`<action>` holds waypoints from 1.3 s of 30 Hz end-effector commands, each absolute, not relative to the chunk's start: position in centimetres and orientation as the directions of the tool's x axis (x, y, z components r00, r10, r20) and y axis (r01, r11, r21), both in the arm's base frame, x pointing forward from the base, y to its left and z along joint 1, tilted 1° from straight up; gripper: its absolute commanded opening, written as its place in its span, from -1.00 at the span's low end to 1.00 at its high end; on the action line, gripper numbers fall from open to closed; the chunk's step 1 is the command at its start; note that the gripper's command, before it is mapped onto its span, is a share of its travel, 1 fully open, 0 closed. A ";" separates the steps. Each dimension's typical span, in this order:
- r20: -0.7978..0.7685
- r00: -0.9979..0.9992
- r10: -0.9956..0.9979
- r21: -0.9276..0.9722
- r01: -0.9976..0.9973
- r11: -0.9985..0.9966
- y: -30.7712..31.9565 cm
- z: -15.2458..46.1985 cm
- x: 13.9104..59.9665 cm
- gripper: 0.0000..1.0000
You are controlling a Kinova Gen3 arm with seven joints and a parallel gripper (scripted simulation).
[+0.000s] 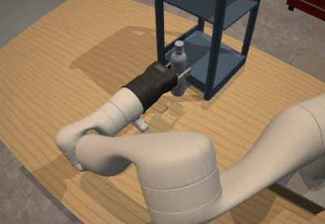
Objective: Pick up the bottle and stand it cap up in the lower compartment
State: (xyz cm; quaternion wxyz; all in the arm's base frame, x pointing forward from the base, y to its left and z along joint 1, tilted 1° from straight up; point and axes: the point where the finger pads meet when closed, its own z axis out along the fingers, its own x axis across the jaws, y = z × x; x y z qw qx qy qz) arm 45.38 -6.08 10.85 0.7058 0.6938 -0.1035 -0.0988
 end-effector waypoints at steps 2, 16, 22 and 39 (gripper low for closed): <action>0.012 0.958 -0.286 1.000 -0.008 0.017 -6.5 10.8 46.3 -1.00; 0.012 0.958 -0.286 1.000 -0.008 0.017 -7.5 10.9 49.5 -1.00; 0.012 0.958 -0.286 1.000 -0.008 0.017 -7.6 10.9 50.0 -1.00; 0.012 0.958 -0.286 1.000 -0.008 0.017 -7.8 10.9 50.1 -1.00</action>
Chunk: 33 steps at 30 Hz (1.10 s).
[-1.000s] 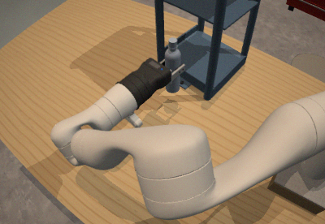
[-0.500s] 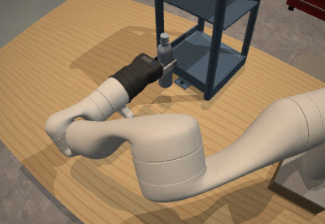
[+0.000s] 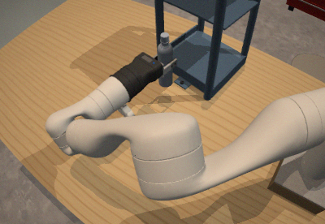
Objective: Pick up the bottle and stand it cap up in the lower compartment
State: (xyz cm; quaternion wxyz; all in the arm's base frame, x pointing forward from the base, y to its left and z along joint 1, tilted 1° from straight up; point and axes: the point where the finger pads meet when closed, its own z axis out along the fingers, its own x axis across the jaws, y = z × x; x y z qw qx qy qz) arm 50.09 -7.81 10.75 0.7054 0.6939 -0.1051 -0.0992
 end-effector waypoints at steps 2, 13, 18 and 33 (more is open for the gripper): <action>0.012 0.958 -0.286 1.000 -0.008 0.017 -7.9 10.9 50.1 -1.00; 0.012 0.958 -0.286 1.000 -0.008 0.017 -9.1 10.9 49.7 -1.00; 0.012 0.958 -0.286 1.000 -0.008 0.017 -9.7 10.9 49.6 -1.00; 0.012 0.958 -0.286 1.000 -0.008 0.017 -13.3 11.0 48.5 -1.00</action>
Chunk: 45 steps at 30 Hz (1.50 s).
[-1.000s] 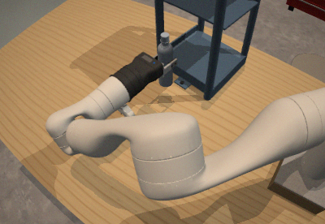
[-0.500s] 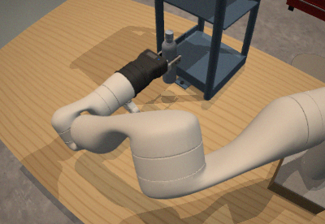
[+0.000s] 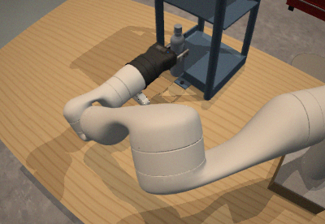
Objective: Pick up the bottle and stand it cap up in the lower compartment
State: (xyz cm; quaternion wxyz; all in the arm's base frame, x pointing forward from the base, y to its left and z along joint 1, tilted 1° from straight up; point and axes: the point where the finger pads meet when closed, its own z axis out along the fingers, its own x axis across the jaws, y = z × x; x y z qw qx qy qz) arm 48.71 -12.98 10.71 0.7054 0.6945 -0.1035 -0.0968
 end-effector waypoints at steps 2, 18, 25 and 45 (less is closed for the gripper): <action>0.012 0.958 -0.286 1.000 -0.008 0.017 -13.6 11.0 48.4 -1.00; 0.012 0.958 -0.286 1.000 -0.008 0.017 -17.6 11.0 47.2 -1.00; 0.012 0.958 -0.286 1.000 -0.008 0.017 -19.2 11.1 46.7 -1.00; 0.012 0.958 -0.286 1.000 -0.008 0.017 -20.7 11.1 46.3 -1.00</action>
